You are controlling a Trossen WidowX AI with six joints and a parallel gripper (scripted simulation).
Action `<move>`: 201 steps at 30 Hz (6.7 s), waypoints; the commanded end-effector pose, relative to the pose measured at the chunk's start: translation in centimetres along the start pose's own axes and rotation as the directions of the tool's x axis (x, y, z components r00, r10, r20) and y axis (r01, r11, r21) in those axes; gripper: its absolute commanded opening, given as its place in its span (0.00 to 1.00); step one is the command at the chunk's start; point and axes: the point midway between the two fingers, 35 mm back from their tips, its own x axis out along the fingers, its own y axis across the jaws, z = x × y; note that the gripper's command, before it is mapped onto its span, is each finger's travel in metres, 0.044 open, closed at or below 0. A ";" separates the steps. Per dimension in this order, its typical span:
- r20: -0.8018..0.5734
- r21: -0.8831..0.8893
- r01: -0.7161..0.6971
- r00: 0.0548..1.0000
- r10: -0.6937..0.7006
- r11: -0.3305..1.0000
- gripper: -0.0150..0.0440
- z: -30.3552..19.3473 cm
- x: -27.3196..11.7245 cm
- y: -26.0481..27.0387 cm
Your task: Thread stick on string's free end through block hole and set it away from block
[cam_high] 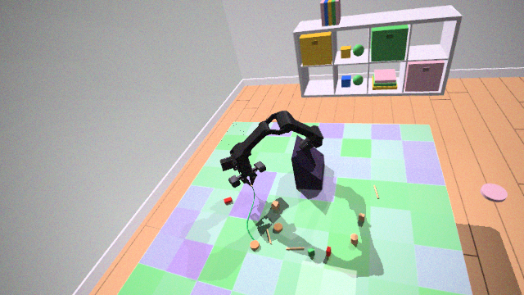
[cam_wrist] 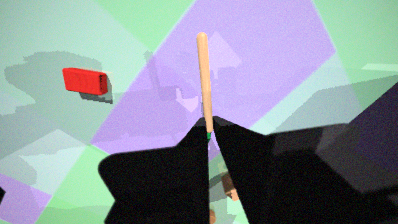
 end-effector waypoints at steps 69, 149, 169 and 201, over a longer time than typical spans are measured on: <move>-0.008 -0.454 -0.002 1.000 0.002 -0.891 0.25 -5.4 -0.1 3.8; -0.008 0.547 0.006 1.000 0.002 -0.837 0.25 -3.2 0.0 8.1; -0.007 0.548 0.006 1.000 0.002 -0.837 0.25 -2.0 0.7 8.3; -0.015 0.547 0.005 1.000 -0.004 -0.837 0.25 -1.9 3.9 5.6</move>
